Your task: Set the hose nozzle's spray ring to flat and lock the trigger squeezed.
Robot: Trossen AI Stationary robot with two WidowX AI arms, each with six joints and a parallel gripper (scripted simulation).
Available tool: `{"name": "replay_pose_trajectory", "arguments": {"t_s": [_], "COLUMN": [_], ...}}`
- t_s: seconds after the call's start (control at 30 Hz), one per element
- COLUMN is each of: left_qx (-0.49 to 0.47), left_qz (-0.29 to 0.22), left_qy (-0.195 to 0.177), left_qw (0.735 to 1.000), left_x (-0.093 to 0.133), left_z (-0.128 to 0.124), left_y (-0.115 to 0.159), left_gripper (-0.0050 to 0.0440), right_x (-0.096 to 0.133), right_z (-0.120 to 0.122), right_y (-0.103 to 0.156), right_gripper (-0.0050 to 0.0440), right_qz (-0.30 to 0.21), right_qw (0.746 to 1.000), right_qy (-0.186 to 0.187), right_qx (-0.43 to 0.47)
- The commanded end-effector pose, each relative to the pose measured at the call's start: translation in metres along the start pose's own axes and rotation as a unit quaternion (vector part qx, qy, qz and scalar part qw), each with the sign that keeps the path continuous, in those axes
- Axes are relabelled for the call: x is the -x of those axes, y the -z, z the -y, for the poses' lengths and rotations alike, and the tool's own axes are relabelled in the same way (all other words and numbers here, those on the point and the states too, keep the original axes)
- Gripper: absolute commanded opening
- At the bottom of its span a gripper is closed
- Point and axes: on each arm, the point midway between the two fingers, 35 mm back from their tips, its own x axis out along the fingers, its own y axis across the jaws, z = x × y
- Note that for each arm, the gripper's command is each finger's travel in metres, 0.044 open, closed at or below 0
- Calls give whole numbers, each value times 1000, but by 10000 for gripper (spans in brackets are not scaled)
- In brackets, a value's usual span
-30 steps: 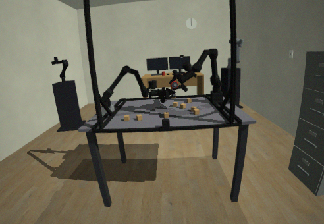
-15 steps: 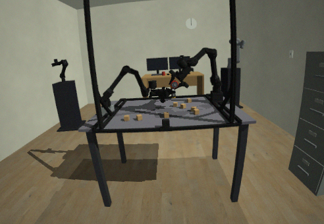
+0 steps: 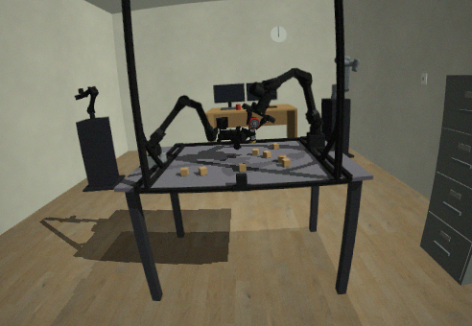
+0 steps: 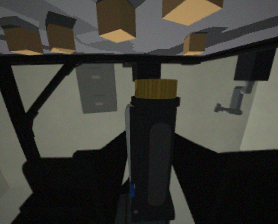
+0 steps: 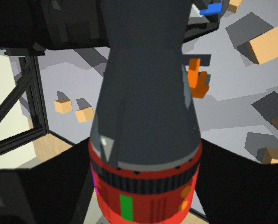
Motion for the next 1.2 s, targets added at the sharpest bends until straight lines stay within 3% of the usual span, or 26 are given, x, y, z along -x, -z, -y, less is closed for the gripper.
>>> {"name": "replay_pose_trajectory", "arguments": {"t_s": [0.0,0.67,1.17], "left_qx": [1,1,1], "left_qz": [-15,-15,-15], "left_qy": [2,2,2], "left_qw": [1000,1000,1000], "left_x": [-2,-2,-2], "left_z": [1,1,1], "left_y": [11,11,11], "left_gripper": [0,0,0], "right_x": [-3,0,0], "right_z": [2,2,2], "right_y": [1,0,0], "right_gripper": [0,0,0], "right_qz": [0,2,2], "right_qw": [1000,990,990], "right_qy": [30,142,144], "right_qx": [-4,-7,-7]}}
